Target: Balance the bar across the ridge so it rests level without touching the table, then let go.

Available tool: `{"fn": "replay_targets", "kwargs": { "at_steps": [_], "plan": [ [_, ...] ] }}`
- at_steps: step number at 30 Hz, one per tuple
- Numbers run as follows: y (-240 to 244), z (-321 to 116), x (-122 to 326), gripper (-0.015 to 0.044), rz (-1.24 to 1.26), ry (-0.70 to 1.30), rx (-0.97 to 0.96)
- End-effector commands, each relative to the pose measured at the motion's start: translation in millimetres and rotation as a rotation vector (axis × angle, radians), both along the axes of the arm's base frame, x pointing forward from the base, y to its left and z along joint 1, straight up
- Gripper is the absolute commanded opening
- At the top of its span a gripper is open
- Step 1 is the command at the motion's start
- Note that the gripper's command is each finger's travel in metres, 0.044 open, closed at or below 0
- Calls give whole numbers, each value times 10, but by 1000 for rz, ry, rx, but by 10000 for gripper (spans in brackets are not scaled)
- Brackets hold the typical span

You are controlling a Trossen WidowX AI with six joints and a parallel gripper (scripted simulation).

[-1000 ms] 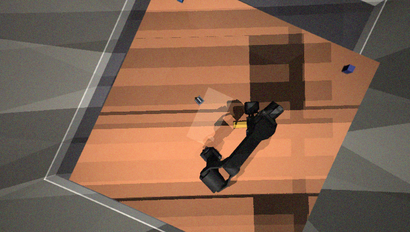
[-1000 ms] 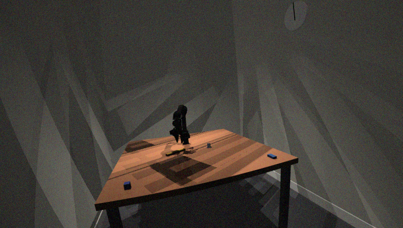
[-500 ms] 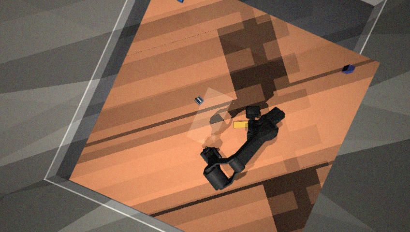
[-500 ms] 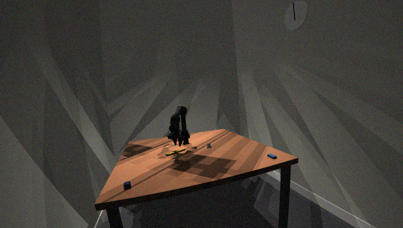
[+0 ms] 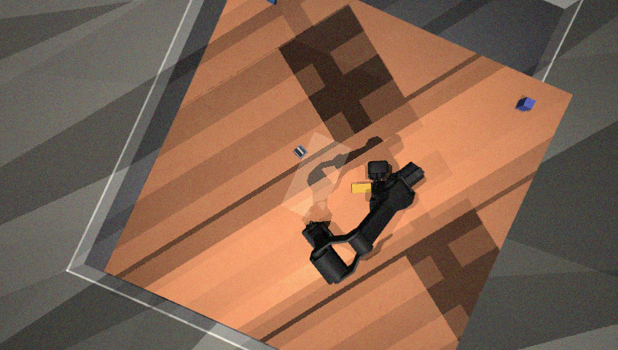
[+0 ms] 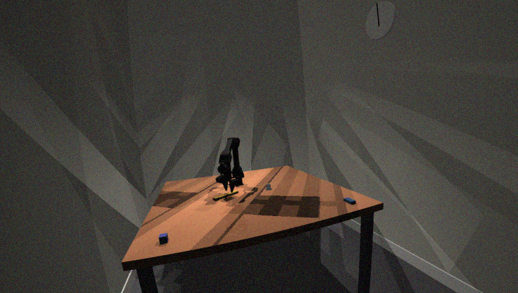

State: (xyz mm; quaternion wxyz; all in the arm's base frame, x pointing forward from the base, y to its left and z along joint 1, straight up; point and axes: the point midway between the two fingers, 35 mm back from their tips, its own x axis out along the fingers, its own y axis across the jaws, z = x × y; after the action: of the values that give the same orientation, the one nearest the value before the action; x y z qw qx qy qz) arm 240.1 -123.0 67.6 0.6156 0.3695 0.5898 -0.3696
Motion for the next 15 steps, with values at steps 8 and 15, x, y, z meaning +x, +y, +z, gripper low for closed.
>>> {"fn": "replay_targets", "kwargs": {
  "at_steps": [8, 15],
  "plan": [
    [5, -197, -1, 315, 4, 8, 7],
    [5, -208, -1, 315, 4, 8, 7]
  ]
}}
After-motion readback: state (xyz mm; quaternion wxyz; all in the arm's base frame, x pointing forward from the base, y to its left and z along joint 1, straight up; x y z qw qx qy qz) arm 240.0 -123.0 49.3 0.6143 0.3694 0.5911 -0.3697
